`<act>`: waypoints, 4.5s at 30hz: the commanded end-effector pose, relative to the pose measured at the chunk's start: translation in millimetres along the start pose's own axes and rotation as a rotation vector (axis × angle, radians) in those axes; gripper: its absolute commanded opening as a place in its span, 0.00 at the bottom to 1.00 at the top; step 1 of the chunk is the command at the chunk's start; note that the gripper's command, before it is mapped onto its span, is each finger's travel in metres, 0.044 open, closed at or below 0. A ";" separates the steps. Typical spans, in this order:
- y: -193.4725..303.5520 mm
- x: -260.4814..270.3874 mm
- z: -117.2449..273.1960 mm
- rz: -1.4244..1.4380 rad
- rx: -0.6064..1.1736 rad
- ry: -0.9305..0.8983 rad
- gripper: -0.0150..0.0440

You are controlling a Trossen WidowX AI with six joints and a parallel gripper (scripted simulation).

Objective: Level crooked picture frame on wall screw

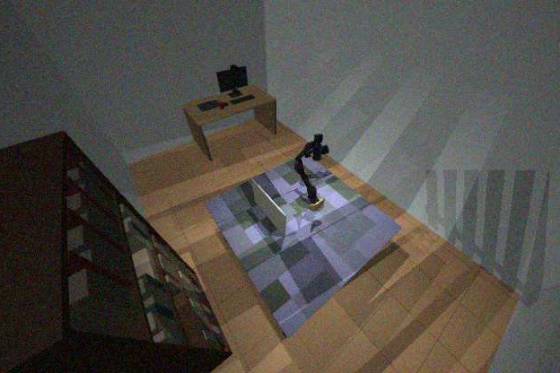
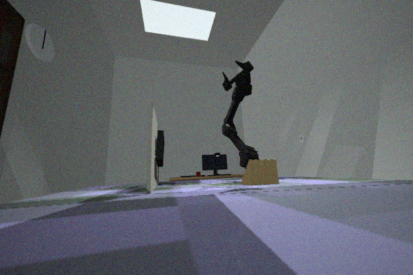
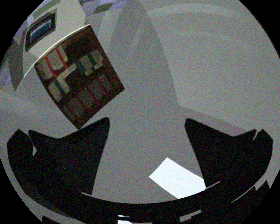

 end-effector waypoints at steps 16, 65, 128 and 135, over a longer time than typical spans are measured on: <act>-45.7 108.1 -86.3 -1.667 0.159 -0.189 0.69; -190.8 271.8 -84.7 -3.955 1.114 1.186 0.69; -190.8 271.8 -84.7 -3.955 1.114 1.186 0.69; -190.8 271.8 -84.7 -3.955 1.114 1.186 0.69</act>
Point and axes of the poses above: the point midway between the two fingers, 35 mm back from their tips, its own z axis back along the fingers, its own x axis across the jaws, y = z × x, the point moved 10 cm from there along z, back along the fingers, and after that the axes turned 8 degrees about -z, right-handed, at the moved point
